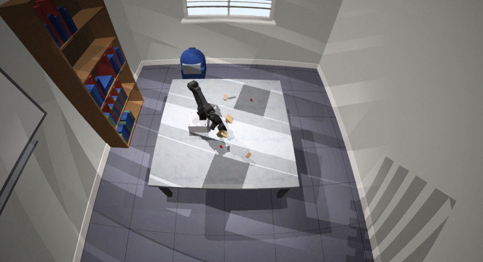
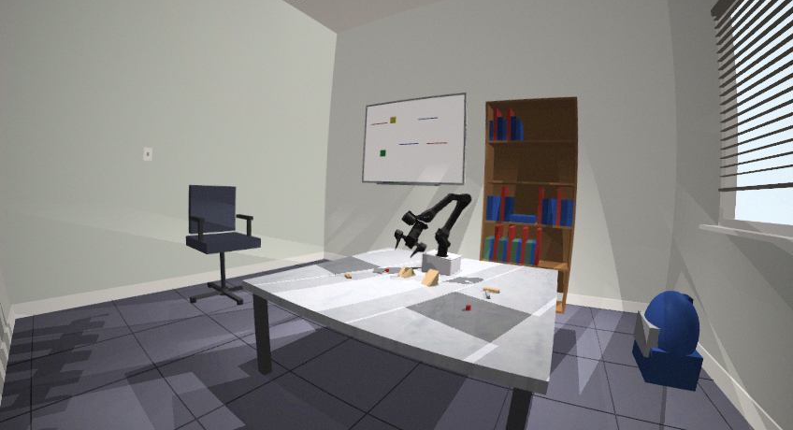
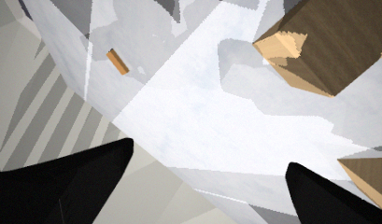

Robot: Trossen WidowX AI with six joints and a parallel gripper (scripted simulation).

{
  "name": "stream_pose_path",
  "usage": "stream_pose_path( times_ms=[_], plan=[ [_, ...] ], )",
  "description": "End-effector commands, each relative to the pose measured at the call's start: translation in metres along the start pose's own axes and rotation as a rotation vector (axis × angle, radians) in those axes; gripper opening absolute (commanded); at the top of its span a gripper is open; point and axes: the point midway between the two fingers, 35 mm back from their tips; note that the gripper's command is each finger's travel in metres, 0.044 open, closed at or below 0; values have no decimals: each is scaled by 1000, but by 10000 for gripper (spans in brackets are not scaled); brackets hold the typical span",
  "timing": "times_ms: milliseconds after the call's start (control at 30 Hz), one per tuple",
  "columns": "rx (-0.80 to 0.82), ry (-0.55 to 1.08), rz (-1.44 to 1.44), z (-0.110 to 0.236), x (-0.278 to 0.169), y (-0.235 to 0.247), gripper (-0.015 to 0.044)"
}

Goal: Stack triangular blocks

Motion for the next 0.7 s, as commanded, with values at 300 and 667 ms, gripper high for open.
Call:
stream_pose_path(
  times_ms=[300, 667],
  plan=[
    [-54, -40, 1243, 17, 32, -17, 440],
    [-117, -16, 1801, 26, 51, -32, 440]
  ],
)
Point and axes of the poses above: the point midway between the two fingers, 35 mm back from their tips, its own z axis back along the fingers, its own y axis across the jaws, x = y × z, and after that the axes turned 6 degrees about -z, right-handed
